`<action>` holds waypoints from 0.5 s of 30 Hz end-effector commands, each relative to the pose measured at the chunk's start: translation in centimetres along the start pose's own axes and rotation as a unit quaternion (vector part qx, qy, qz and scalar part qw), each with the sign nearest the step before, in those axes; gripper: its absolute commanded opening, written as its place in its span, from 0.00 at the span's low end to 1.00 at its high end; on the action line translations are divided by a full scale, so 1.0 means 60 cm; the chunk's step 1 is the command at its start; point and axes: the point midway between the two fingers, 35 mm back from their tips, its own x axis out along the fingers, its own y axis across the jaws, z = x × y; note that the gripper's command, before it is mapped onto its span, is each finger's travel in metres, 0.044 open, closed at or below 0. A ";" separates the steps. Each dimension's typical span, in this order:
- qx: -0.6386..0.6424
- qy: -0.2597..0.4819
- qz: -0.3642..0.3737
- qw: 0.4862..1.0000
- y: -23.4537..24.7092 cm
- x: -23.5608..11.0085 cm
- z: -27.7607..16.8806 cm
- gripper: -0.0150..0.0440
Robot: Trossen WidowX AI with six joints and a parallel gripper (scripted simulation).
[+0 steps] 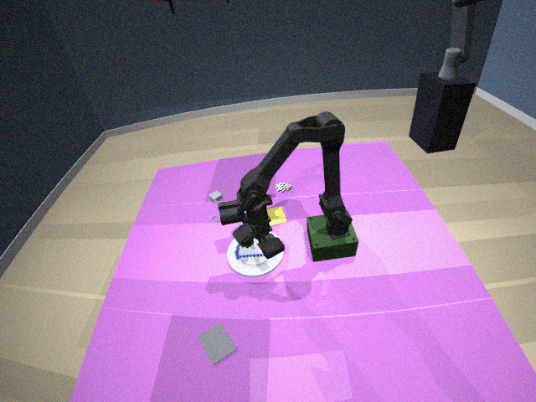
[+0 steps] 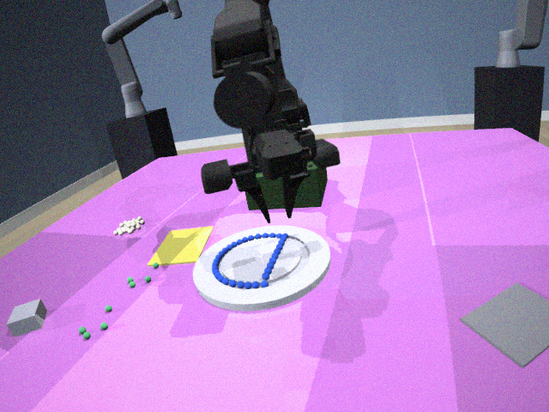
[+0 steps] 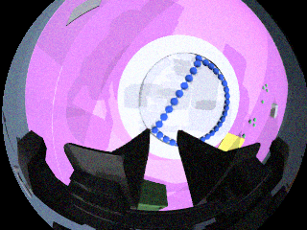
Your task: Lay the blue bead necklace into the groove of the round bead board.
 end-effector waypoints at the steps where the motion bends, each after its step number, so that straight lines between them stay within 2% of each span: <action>1: -0.067 0.001 0.000 0.998 0.013 -0.001 -0.028 0.46; 7: -0.067 0.001 0.000 0.998 0.013 -0.001 -0.028 0.46; 15: -0.067 0.001 0.000 0.998 0.013 0.030 -0.028 0.46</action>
